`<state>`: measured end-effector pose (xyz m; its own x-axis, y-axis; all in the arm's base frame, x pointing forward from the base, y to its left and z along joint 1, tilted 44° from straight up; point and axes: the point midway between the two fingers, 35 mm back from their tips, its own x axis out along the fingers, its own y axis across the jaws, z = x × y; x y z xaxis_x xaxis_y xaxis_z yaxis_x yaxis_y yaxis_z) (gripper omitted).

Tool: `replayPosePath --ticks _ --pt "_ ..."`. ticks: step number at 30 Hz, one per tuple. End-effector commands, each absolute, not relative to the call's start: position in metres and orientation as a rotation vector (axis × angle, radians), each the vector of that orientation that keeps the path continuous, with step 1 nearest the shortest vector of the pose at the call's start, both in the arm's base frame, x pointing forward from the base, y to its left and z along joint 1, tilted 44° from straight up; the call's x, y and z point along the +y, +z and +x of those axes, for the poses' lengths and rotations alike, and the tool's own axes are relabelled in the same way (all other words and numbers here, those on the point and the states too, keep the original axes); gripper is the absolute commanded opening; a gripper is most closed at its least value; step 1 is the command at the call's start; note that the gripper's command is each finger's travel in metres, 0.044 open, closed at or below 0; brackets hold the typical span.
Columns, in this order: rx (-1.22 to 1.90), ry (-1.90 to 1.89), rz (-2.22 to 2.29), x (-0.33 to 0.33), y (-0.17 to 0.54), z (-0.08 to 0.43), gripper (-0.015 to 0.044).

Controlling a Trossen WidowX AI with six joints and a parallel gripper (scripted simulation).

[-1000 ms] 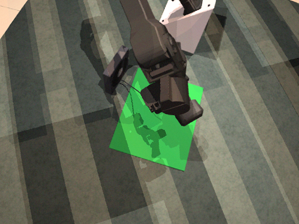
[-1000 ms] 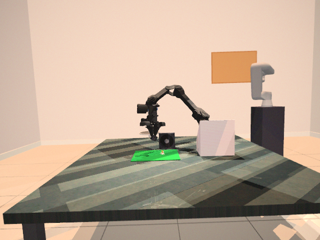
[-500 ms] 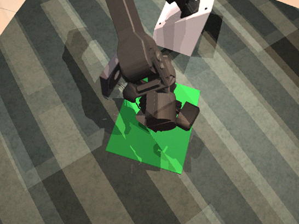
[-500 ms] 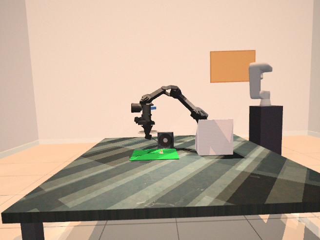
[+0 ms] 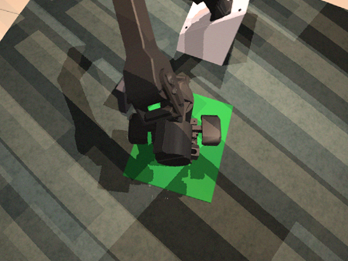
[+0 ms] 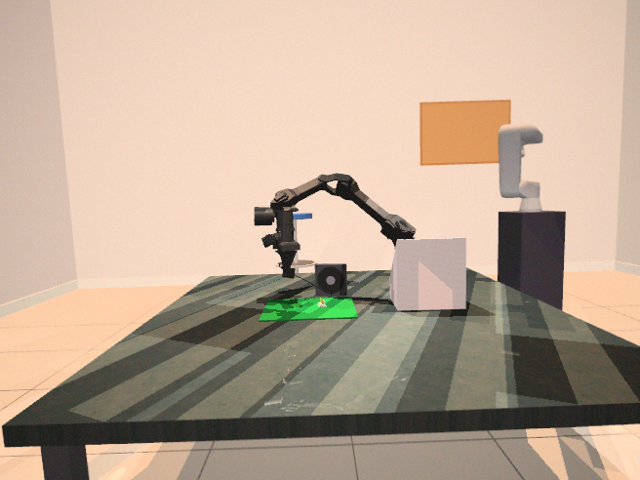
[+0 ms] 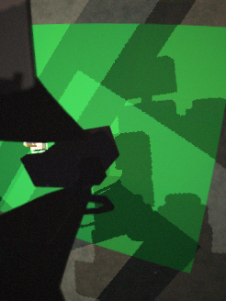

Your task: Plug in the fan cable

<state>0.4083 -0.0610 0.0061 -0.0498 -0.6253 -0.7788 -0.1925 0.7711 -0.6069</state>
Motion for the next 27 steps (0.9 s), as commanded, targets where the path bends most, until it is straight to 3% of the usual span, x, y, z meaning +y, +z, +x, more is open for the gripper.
replayPosePath --ticks 1,27 --pt "1.644 -0.311 -0.771 -0.065 0.011 0.416 0.0" --pt "1.81 0.331 -1.409 -0.096 0.033 0.45 0.0"
